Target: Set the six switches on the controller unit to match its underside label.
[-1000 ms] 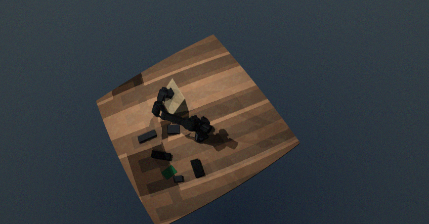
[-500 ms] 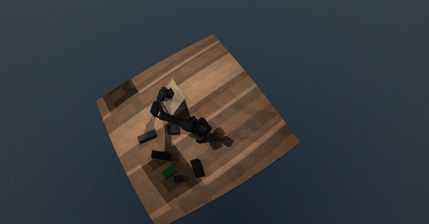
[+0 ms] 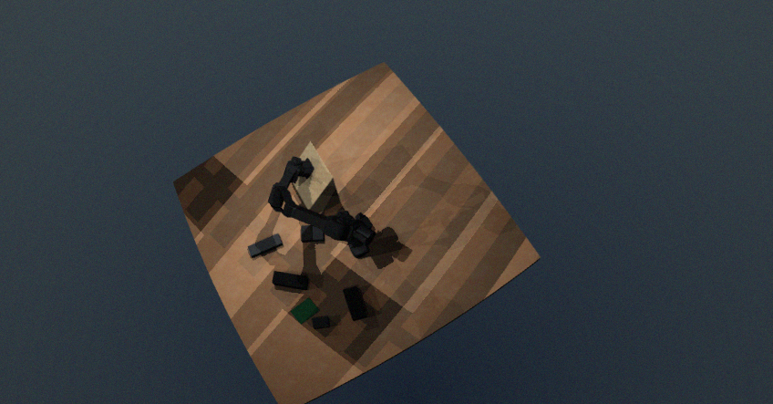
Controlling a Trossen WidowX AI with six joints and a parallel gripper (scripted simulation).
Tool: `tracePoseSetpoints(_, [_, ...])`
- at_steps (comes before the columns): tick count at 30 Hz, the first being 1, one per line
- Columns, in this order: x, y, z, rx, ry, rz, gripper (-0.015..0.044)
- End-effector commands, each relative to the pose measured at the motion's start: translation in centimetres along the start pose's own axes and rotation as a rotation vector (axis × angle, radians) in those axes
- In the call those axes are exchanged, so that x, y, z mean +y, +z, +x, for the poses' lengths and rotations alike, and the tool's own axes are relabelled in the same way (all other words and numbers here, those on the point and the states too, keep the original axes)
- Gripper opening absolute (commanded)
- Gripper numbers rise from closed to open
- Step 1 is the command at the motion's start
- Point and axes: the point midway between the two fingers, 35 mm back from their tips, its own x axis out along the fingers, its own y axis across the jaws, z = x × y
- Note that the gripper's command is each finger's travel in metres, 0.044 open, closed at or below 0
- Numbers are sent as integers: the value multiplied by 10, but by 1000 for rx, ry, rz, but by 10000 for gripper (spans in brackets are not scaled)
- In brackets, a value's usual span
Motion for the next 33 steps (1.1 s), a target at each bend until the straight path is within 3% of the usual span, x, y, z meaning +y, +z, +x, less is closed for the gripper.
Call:
tracePoseSetpoints(1, [0,-6,2,9,1,-1,336])
tracePoseSetpoints(33, [0,-31,6,10,1,-1,336])
